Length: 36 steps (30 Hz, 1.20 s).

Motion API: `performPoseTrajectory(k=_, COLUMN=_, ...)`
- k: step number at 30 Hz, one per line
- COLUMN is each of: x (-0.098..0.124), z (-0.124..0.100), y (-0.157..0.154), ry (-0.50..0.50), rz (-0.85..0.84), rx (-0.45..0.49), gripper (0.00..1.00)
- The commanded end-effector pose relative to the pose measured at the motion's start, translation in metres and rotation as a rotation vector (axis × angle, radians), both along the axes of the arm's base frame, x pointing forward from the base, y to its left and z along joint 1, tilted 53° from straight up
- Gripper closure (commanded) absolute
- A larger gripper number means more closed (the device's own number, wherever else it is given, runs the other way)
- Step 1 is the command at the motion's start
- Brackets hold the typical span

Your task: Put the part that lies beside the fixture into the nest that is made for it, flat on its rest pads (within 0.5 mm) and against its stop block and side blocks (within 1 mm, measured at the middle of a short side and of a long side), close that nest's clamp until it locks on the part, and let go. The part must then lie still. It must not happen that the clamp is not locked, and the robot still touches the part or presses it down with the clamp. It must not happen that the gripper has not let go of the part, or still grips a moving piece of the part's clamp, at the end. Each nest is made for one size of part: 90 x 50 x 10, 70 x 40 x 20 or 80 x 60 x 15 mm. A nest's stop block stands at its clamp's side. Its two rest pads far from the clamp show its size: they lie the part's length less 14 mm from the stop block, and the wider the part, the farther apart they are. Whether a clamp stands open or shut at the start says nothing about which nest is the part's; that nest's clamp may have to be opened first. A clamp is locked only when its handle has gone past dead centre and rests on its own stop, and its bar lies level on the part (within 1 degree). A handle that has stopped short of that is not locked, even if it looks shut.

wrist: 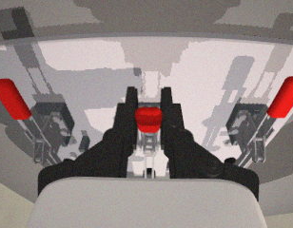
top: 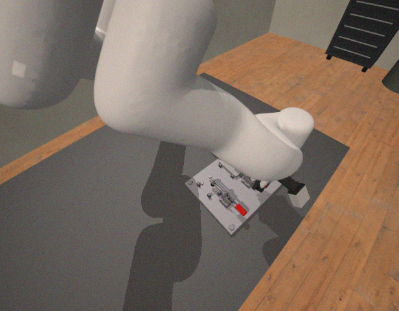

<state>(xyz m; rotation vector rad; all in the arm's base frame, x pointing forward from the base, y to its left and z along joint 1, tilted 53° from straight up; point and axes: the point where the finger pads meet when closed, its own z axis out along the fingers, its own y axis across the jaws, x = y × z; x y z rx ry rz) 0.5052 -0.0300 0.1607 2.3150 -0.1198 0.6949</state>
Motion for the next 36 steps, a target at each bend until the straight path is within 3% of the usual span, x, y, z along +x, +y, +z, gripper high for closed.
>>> performPoseTrajectory(k=1, x=0.0056, z=-0.0006, y=-0.0021, ry=-0.001, rz=0.001, rx=0.000, gripper=1.00)
performPoseTrajectory(k=36, x=0.0153, z=-0.0045, y=-0.0089, ry=-0.001, rz=0.001, rx=0.000, gripper=1.00)
